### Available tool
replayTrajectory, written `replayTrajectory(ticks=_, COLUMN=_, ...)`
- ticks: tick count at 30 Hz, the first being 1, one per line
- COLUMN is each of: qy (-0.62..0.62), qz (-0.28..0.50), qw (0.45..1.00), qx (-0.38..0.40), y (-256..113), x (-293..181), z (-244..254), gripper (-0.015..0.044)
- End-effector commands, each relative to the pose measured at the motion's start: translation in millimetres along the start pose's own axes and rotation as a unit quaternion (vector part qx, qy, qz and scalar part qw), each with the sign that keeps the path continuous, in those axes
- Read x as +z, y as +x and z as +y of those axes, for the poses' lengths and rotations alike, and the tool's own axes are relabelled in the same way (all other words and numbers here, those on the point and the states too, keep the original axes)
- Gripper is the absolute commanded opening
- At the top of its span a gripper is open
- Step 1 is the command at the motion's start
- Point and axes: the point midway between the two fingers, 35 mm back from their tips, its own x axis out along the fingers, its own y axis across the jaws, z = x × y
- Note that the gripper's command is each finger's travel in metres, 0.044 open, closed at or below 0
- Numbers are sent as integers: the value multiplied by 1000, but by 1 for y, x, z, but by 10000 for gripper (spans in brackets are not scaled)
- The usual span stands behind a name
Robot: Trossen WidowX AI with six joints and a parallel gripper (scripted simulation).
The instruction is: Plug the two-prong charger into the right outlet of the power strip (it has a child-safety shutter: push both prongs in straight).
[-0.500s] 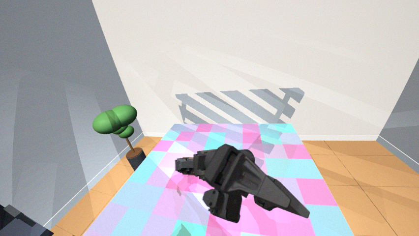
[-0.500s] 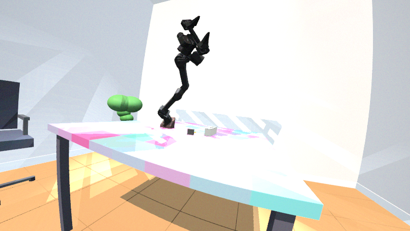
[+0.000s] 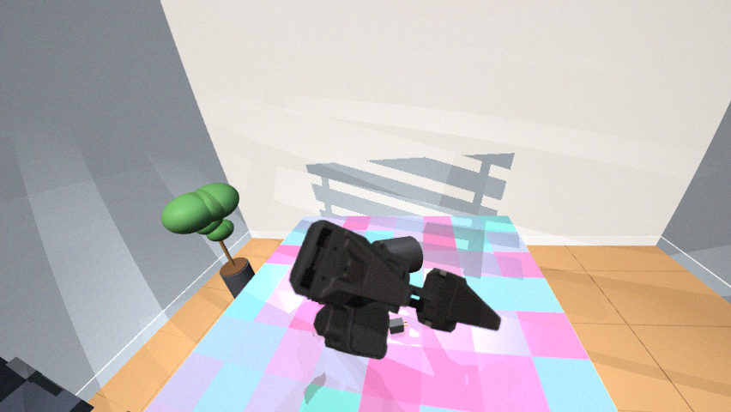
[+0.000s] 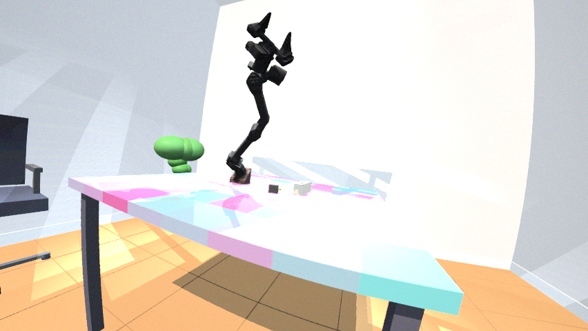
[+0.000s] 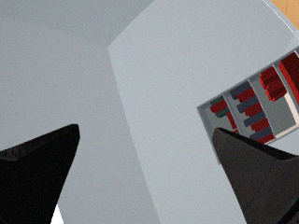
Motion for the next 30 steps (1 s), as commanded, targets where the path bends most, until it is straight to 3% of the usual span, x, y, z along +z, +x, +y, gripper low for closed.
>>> replayTrajectory(ticks=1, qy=41, qz=5, qw=998, qx=37, y=-11, x=1, z=37, gripper=440)
replayTrajectory(ticks=19, qy=167, qz=-5, qw=975, qx=146, y=-46, x=17, z=122, gripper=440)
replayTrajectory(ticks=30, qy=285, qz=6, qw=933, qx=221, y=-75, x=41, z=175, gripper=440)
